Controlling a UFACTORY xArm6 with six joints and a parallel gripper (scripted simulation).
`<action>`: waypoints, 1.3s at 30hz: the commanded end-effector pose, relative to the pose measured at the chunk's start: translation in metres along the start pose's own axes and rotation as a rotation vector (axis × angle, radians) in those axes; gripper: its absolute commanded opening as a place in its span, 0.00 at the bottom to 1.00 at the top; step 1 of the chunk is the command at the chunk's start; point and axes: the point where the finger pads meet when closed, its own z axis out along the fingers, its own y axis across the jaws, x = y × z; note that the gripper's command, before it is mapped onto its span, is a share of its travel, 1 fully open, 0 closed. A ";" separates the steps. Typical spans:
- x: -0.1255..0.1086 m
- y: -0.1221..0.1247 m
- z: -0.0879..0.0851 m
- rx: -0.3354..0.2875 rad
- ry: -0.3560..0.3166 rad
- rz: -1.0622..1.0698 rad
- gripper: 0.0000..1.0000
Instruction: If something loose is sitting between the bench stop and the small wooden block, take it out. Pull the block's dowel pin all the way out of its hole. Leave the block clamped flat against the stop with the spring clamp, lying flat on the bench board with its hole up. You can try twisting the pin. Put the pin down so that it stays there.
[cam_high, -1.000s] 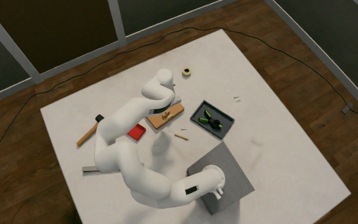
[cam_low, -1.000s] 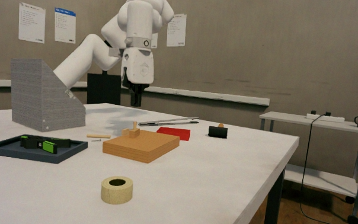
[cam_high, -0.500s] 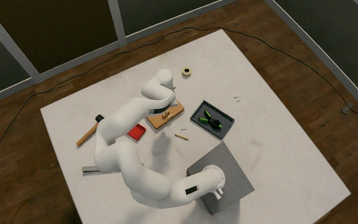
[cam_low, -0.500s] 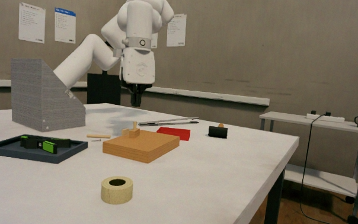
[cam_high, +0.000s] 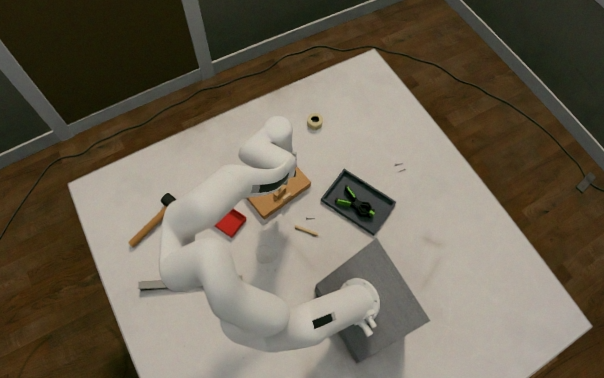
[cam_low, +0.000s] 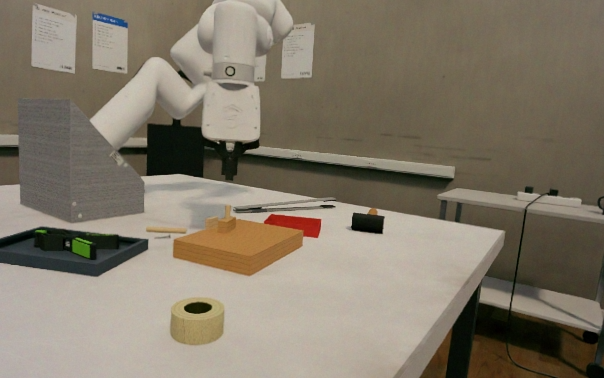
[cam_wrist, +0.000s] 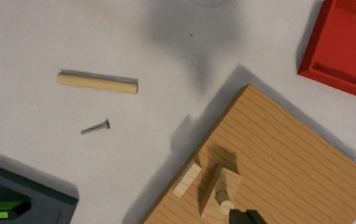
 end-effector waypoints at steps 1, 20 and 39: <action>-0.001 0.001 -0.001 0.007 -0.001 0.183 0.00; -0.001 0.001 -0.001 0.006 -0.004 0.891 0.00; -0.001 0.001 -0.001 0.005 -0.006 1.501 0.00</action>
